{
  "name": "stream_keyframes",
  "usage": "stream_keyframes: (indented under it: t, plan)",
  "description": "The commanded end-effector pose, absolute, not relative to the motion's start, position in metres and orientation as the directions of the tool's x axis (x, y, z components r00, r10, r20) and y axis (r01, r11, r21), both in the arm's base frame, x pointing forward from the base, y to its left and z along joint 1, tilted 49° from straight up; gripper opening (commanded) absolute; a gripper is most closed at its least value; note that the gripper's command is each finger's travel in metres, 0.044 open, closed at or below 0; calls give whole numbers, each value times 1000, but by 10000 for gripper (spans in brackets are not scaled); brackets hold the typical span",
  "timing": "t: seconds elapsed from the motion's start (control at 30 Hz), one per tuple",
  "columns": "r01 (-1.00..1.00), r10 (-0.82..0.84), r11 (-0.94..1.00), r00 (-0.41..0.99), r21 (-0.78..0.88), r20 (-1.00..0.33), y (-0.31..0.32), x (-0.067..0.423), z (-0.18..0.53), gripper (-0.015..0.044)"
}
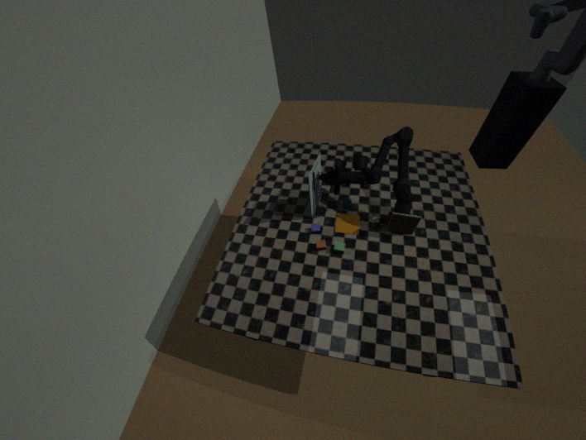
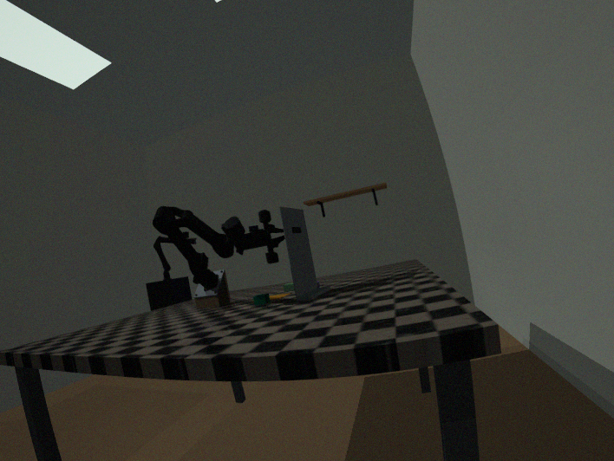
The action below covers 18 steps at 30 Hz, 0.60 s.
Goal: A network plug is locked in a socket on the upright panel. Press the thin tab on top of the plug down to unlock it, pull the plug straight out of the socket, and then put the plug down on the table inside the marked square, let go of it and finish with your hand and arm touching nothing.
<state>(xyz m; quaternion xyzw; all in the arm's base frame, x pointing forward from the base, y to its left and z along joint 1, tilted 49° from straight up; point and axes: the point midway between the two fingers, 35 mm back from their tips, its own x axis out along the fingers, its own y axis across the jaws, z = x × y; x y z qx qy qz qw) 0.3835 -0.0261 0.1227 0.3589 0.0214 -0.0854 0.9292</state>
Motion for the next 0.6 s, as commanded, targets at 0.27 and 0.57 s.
stream_keyframes:
  t: [0.27, 0.57]
  plan:
    - [175, -143, 730, 984, 661, -103, -24, 377, 122, 0]
    - [175, -143, 730, 984, 661, -103, -22, 372, 121, 0]
